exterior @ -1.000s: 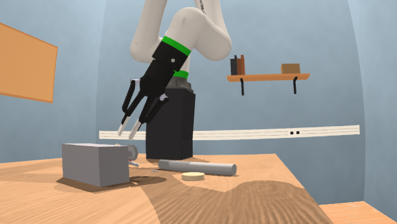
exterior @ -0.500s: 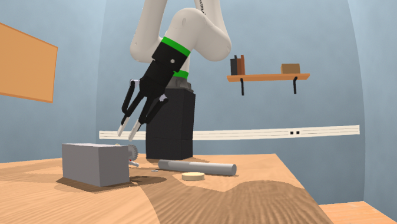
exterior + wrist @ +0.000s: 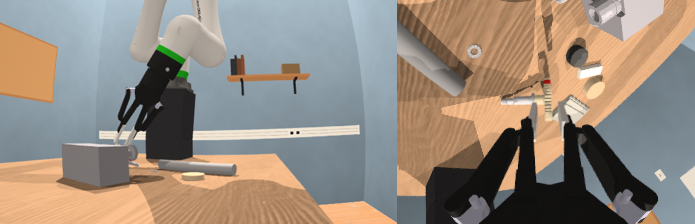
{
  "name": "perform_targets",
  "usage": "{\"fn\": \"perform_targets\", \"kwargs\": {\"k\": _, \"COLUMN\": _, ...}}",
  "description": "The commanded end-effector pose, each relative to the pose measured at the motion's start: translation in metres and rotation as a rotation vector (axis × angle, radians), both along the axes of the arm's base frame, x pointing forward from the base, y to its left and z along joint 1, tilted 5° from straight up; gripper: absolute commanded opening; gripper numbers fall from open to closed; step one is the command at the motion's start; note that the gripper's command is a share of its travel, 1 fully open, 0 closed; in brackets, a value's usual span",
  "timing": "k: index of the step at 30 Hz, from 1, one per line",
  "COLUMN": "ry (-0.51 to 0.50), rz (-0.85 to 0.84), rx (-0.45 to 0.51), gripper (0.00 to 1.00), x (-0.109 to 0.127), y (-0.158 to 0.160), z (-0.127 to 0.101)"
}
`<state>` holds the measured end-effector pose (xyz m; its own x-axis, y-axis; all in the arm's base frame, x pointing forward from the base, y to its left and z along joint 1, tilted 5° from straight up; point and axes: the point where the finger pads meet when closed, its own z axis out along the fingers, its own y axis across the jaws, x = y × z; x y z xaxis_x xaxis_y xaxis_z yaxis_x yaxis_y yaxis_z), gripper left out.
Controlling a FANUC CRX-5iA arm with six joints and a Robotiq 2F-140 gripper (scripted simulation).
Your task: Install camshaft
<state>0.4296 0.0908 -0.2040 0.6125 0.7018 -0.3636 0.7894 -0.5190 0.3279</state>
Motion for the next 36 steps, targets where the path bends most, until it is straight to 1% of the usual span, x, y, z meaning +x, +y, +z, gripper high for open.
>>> {"fn": "perform_targets", "kwargs": {"k": 1, "ry": -0.002, "rz": 0.0, "rx": 0.001, "gripper": 0.29, "x": 0.001, "y": -0.001, "z": -0.002}}
{"fn": "perform_targets", "kwargs": {"k": 9, "ry": -0.002, "rz": 0.0, "rx": 0.001, "gripper": 0.29, "x": 0.002, "y": -0.01, "z": -0.018}}
{"fn": "perform_targets", "kwargs": {"k": 15, "ry": -0.002, "rz": 0.0, "rx": 0.001, "gripper": 0.29, "x": 0.002, "y": -0.014, "z": -0.025}}
{"fn": "perform_targets", "kwargs": {"k": 36, "ry": -0.002, "rz": 0.0, "rx": 0.001, "gripper": 0.29, "x": 0.002, "y": -0.015, "z": -0.027}}
